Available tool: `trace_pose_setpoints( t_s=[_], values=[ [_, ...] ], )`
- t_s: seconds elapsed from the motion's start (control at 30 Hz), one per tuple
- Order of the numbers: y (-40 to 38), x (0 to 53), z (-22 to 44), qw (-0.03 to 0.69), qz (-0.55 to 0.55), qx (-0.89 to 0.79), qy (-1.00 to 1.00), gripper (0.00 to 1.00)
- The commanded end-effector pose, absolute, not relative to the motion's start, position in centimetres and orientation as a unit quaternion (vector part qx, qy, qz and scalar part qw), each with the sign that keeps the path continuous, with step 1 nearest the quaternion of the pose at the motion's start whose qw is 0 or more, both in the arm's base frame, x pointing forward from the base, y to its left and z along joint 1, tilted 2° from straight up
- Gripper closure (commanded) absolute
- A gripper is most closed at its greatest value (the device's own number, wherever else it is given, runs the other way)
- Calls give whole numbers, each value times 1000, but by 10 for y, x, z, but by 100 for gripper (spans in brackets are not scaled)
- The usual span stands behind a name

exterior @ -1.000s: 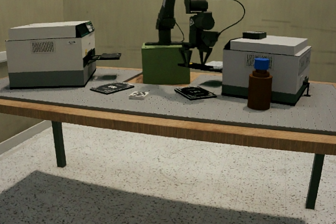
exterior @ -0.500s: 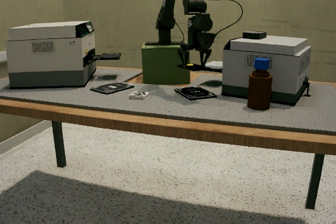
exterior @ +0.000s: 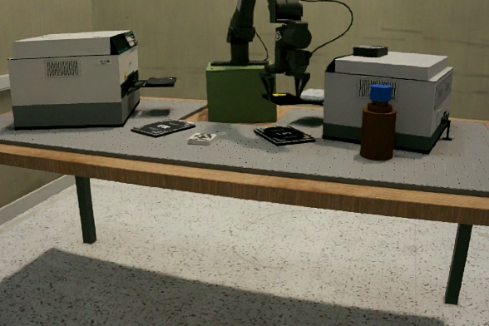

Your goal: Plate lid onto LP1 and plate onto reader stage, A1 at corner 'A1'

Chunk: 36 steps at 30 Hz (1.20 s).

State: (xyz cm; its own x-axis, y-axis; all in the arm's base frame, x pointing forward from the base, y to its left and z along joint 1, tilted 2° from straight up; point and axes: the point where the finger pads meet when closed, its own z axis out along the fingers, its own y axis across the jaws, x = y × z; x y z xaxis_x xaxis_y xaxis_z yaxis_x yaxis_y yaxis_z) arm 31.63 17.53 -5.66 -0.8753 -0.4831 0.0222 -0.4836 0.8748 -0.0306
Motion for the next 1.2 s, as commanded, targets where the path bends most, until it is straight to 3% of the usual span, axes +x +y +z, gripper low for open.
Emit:
trace_pose_setpoints(
  t_s=[0.0, 1.17],
  values=[
    [187, 329, -42, -17, 5, 245, -969, 15],
    [186, 334, -50, -24, 5, 260, -965, 15]
  ],
)
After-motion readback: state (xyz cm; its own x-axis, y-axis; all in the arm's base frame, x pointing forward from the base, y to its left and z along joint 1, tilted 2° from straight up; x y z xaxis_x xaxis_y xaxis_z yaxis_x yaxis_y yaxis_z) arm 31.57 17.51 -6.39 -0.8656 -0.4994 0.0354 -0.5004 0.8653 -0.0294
